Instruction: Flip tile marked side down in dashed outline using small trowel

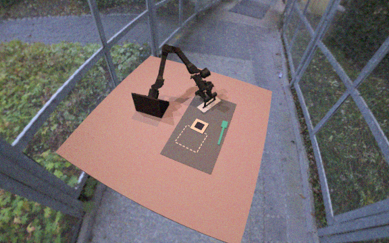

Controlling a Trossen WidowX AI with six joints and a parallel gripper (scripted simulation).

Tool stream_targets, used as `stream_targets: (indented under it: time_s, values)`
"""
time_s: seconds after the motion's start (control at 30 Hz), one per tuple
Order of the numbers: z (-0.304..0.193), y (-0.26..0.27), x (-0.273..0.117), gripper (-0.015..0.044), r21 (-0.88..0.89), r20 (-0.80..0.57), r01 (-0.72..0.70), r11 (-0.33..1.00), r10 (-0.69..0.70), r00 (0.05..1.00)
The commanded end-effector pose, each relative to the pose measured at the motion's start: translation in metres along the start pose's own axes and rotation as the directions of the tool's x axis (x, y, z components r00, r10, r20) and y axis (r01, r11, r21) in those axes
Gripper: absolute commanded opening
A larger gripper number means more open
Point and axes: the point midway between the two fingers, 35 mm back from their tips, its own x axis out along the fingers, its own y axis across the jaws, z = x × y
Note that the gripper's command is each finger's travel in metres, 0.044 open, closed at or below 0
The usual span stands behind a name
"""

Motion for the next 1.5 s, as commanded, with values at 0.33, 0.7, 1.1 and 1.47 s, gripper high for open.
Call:
stream_targets:
  time_s: [0.33,0.7,1.1,1.47]
  values:
    - [-0.001,0.001,0.023,0.0300,0.001,0.000,-0.001,1.000,0.001,1.000]
    - [-0.001,0.001,0.024,0.0116,0.001,0.000,-0.001,1.000,0.001,1.000]
    - [-0.001,0.001,0.024,0.0036,0.001,0.000,-0.001,1.000,0.001,1.000]
    - [-0.001,-0.023,0.005,0.0000,0.001,-0.004,-0.001,1.000,0.001,1.000]
